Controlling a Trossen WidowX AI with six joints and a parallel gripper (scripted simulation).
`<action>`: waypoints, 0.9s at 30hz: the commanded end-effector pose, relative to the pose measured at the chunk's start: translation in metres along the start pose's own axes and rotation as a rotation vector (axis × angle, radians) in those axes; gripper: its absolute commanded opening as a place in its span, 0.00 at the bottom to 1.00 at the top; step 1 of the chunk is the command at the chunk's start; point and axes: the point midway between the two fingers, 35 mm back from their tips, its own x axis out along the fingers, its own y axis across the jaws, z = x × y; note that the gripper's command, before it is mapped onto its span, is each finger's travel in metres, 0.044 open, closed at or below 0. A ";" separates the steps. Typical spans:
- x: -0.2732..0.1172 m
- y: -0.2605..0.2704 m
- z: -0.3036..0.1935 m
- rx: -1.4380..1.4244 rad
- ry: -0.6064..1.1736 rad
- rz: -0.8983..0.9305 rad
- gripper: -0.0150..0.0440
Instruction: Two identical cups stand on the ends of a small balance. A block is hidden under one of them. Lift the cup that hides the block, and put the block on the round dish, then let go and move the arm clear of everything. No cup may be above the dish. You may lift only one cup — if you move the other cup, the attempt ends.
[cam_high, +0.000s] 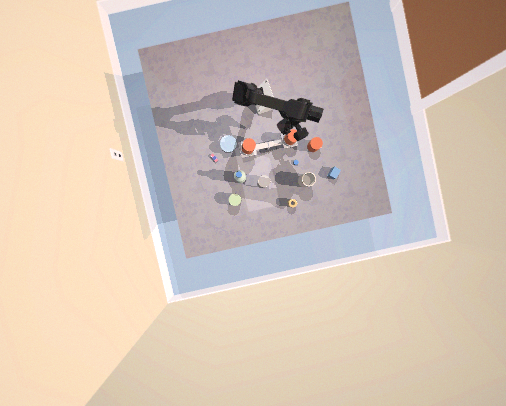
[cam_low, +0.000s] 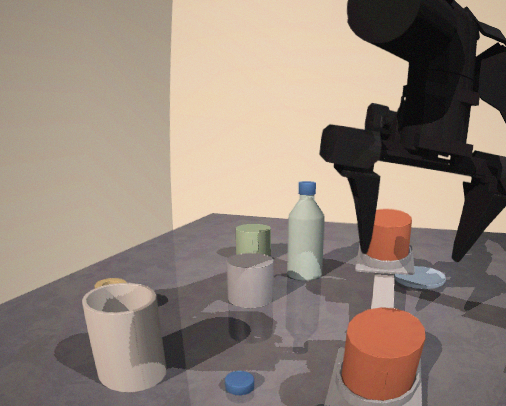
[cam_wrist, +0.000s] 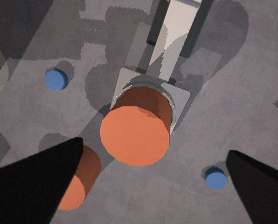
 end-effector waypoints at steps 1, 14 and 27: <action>0.016 0.013 -0.010 0.149 0.025 -0.066 1.00; 0.030 0.022 -0.017 0.260 0.034 -0.117 1.00; 0.052 0.020 -0.018 0.260 0.034 -0.117 1.00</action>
